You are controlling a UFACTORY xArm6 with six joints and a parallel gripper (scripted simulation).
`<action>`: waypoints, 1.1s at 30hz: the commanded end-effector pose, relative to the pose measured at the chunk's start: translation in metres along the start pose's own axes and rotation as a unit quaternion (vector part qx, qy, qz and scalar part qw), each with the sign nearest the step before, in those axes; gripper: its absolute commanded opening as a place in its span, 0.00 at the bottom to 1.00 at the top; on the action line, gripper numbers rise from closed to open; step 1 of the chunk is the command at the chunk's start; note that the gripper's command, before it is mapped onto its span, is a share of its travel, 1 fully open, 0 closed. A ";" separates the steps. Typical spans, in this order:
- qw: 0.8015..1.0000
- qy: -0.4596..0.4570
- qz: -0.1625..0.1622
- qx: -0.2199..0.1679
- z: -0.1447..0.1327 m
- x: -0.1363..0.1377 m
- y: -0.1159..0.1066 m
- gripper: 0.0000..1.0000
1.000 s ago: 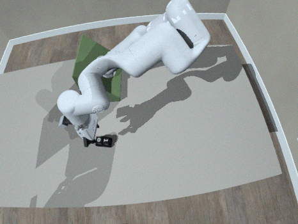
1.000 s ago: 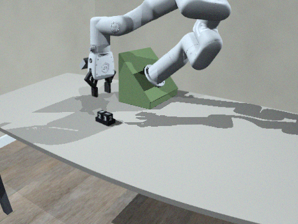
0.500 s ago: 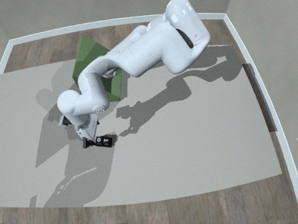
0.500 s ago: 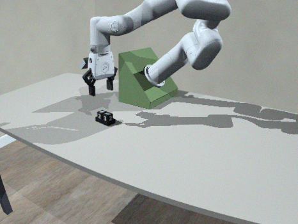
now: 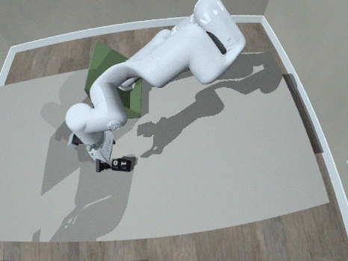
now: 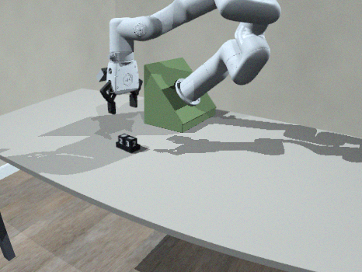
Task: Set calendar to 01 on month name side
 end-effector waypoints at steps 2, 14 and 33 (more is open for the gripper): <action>1.000 -0.001 0.002 0.001 0.000 -0.001 -0.018 1.00; 1.000 -0.001 0.002 0.001 0.000 -0.001 -0.057 1.00; 1.000 -0.001 0.002 0.001 0.000 -0.001 -0.063 1.00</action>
Point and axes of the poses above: the point where the finger pads meet when closed, its own y axis out along the fingers, its own x axis across the jaws, z = x × y, the point moved 1 cm from there along -y, back along the fingers, and after that the axes turned 5 degrees about -y, right-handed, at the moved point
